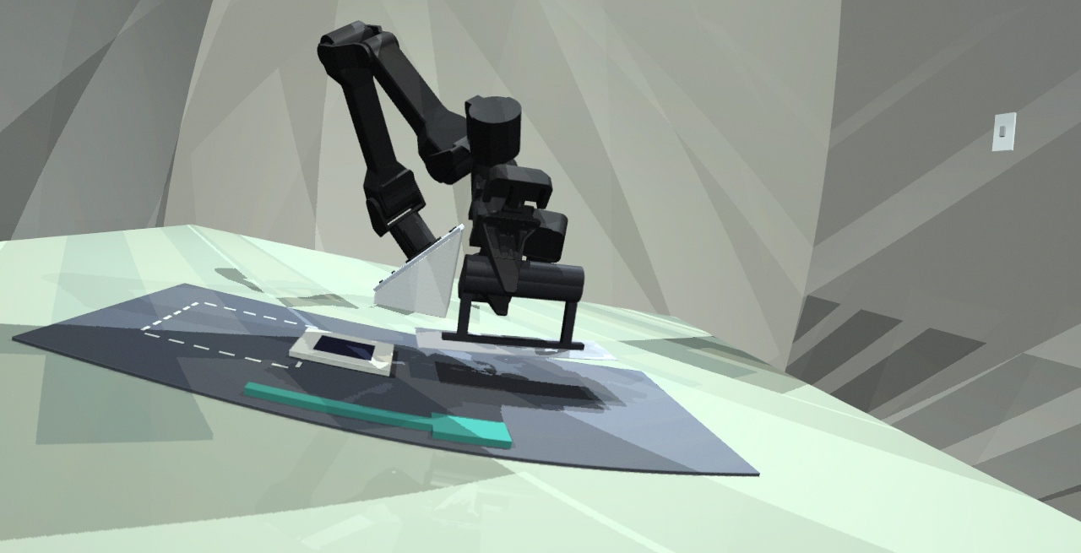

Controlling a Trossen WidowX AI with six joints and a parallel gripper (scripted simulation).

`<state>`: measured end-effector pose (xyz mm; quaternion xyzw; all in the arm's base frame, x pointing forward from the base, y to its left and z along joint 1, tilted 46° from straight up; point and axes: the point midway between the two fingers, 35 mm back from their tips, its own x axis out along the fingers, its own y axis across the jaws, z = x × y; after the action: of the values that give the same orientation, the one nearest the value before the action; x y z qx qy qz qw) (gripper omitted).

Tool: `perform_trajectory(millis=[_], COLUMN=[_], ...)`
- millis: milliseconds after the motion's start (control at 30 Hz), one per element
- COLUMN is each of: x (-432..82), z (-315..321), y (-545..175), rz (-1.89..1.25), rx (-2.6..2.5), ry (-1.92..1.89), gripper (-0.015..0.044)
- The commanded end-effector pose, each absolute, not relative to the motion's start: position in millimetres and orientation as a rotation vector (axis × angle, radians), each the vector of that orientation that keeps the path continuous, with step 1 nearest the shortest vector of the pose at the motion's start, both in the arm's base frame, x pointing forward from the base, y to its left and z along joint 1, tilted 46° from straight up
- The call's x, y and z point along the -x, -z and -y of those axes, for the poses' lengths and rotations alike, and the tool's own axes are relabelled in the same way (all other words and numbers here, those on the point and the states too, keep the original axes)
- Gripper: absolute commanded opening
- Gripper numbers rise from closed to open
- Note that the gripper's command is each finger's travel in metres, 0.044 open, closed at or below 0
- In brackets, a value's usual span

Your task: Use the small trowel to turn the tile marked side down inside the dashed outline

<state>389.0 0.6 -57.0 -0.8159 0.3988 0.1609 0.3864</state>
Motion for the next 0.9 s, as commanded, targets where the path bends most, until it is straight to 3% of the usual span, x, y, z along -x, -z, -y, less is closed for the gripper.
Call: perform_trajectory(millis=[0,867], x=[-390,-386], z=[-2,18], y=[48,68], rz=[-0.997,-0.998], rx=[2.043,2.043], ry=[-0.332,-0.332], gripper=[0.0,0.0])
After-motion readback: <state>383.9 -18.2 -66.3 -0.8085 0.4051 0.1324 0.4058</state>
